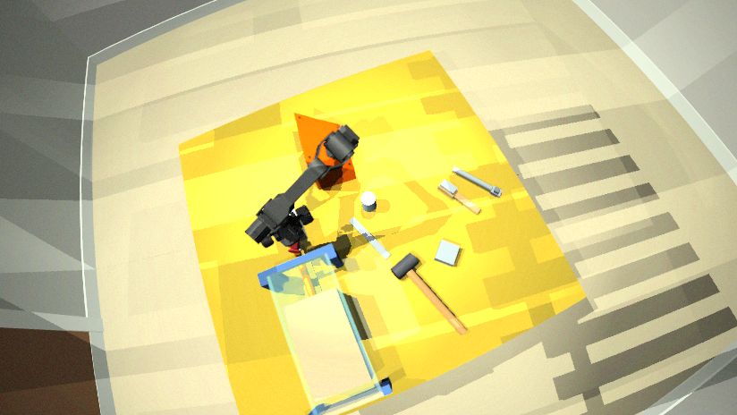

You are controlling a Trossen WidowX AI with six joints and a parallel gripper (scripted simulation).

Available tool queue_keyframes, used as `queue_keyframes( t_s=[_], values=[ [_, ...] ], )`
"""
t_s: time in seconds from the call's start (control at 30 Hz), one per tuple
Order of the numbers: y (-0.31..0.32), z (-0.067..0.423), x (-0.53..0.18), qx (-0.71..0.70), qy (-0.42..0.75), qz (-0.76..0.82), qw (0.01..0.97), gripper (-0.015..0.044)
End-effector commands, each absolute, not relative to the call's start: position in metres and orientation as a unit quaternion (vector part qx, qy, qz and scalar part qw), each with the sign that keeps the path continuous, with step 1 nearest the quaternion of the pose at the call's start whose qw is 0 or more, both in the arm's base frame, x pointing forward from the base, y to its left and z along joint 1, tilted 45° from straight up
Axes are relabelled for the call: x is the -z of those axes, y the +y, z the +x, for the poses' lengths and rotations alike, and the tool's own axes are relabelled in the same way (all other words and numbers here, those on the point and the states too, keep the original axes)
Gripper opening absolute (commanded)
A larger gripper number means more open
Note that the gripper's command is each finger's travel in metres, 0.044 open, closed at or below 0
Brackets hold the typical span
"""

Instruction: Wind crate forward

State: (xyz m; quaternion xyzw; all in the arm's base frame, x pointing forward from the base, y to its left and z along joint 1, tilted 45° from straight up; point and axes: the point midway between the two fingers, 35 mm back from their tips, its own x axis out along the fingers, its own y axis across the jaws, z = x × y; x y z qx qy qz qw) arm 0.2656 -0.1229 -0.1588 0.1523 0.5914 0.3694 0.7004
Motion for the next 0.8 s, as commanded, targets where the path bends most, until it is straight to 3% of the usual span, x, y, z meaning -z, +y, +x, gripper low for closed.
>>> queue_keyframes(
  t_s=[0.0, 0.77],
  values=[
    [-0.1218, 0.2658, 0.1633, -0.358, 0.602, 0.161, 0.696, 0.0000],
    [-0.1219, 0.2661, 0.1627, -0.360, 0.600, 0.158, 0.696, 0.0000]
  ],
)
